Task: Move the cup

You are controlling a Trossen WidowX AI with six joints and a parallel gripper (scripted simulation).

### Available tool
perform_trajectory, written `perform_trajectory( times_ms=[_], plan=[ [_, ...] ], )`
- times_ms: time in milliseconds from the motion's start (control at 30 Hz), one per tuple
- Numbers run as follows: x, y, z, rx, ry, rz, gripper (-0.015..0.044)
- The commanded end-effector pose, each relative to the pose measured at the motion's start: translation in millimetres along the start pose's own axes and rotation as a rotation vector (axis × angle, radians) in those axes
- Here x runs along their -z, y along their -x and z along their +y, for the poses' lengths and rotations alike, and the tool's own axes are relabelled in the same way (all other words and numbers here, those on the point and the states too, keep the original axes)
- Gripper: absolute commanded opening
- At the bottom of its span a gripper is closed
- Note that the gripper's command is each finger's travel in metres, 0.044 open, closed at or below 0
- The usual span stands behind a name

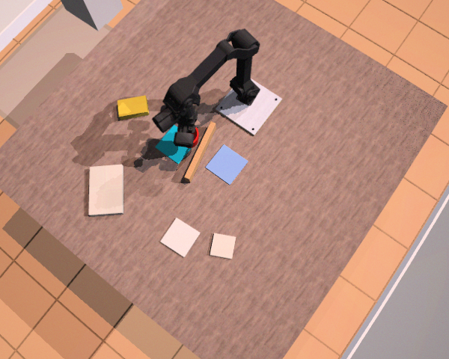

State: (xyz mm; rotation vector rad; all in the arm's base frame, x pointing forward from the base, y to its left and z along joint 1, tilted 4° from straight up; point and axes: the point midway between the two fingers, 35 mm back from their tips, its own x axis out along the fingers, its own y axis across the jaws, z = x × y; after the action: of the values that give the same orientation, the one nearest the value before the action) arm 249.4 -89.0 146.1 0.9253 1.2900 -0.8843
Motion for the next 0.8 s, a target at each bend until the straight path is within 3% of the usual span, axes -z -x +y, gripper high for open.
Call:
perform_trajectory(
  times_ms=[0,767],
  plan=[
    [-8.9,2.6,0.4,-0.011,0.006,-0.004,0.0000],
    [-58.6,7.1,-11.5,-0.009,0.006,-0.009,0.0000]
  ],
)
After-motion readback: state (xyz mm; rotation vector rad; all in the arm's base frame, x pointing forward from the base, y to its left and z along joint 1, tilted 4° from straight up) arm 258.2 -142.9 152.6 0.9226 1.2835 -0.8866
